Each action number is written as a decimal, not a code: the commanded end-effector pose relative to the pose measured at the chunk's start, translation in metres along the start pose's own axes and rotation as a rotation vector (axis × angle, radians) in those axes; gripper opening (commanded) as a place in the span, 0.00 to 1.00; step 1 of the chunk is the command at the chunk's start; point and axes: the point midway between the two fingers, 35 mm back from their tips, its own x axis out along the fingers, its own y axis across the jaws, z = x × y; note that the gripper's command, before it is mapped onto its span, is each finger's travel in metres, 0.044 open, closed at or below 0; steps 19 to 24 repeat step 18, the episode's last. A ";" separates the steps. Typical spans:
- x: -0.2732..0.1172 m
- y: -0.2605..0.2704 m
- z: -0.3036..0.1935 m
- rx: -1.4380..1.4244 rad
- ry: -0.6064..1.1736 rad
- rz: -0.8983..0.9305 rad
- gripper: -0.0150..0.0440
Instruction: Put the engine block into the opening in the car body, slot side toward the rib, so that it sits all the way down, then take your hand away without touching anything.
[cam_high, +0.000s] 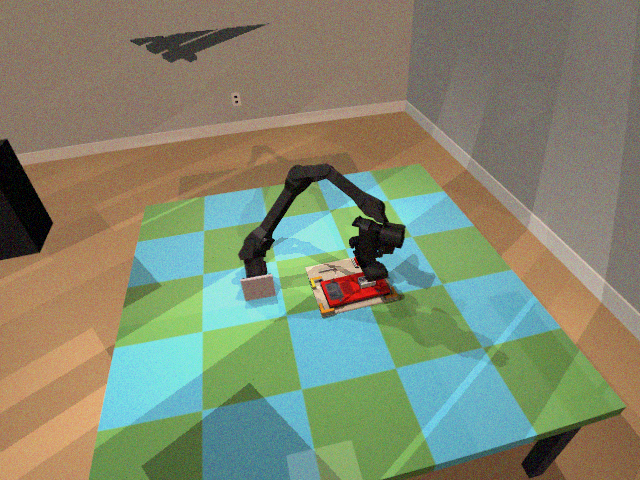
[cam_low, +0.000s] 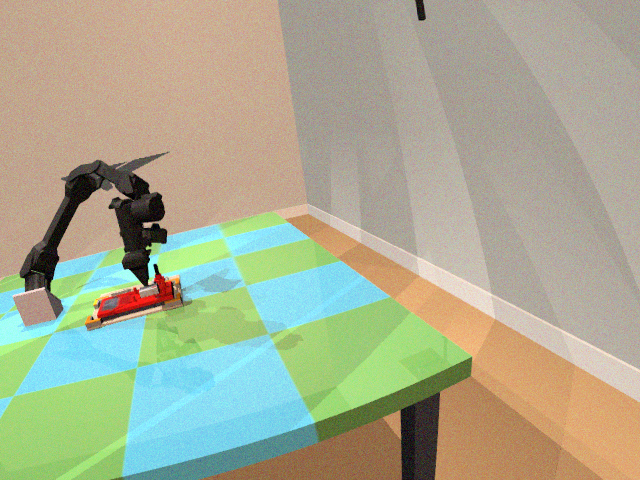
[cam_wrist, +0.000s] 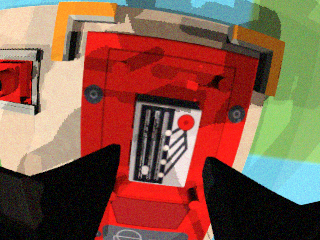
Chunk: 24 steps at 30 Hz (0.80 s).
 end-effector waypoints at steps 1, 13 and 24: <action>-0.001 0.000 0.000 -0.005 0.002 -0.003 0.42; -0.001 0.000 0.000 -0.005 0.002 -0.003 0.25; 0.000 0.000 0.000 -0.005 0.002 -0.003 0.25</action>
